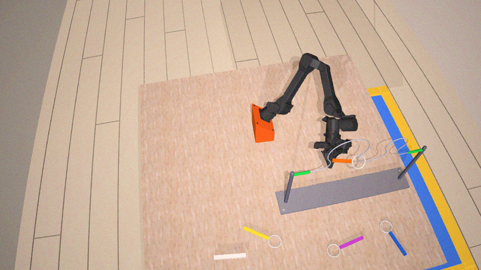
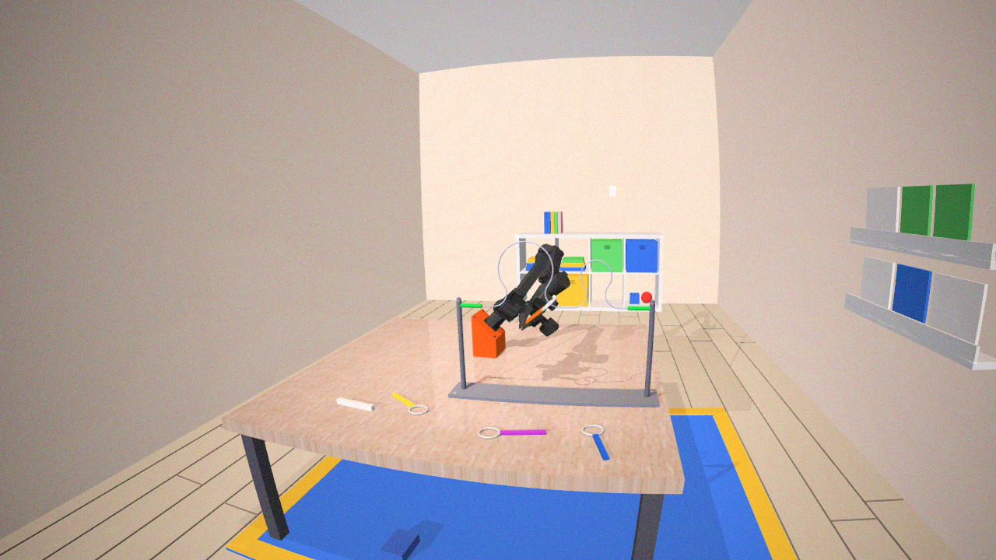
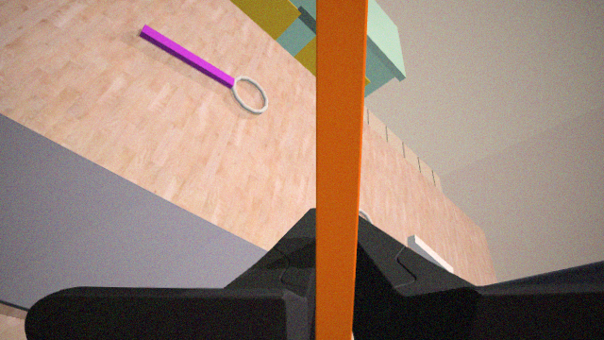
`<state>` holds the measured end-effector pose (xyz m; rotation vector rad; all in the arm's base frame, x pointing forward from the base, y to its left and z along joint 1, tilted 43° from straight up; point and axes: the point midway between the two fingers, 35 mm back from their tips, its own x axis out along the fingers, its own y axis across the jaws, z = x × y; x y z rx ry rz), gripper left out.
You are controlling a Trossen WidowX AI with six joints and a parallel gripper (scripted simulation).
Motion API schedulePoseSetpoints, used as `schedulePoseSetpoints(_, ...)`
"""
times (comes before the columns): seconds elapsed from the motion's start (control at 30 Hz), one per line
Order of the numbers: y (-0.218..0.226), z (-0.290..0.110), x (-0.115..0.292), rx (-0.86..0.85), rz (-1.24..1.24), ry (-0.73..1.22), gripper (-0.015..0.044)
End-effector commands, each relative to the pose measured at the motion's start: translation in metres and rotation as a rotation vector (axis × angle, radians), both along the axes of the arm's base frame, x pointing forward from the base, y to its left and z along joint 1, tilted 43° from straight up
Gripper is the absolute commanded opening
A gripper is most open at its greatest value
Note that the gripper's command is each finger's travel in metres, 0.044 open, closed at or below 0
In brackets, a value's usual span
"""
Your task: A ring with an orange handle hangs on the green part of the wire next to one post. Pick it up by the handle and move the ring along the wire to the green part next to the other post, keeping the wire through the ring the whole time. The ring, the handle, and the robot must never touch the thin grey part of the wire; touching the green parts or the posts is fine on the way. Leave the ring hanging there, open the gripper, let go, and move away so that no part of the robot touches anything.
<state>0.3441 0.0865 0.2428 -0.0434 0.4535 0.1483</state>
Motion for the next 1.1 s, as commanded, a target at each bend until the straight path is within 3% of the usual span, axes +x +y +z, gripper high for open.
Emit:
schedulePoseSetpoints(0.0,-0.017,0.004,0.001,-0.107,-0.013,-0.009,-0.015)
schedulePoseSetpoints(1.07,-0.111,0.062,0.001,-0.865,-0.056,-0.04,-0.015)
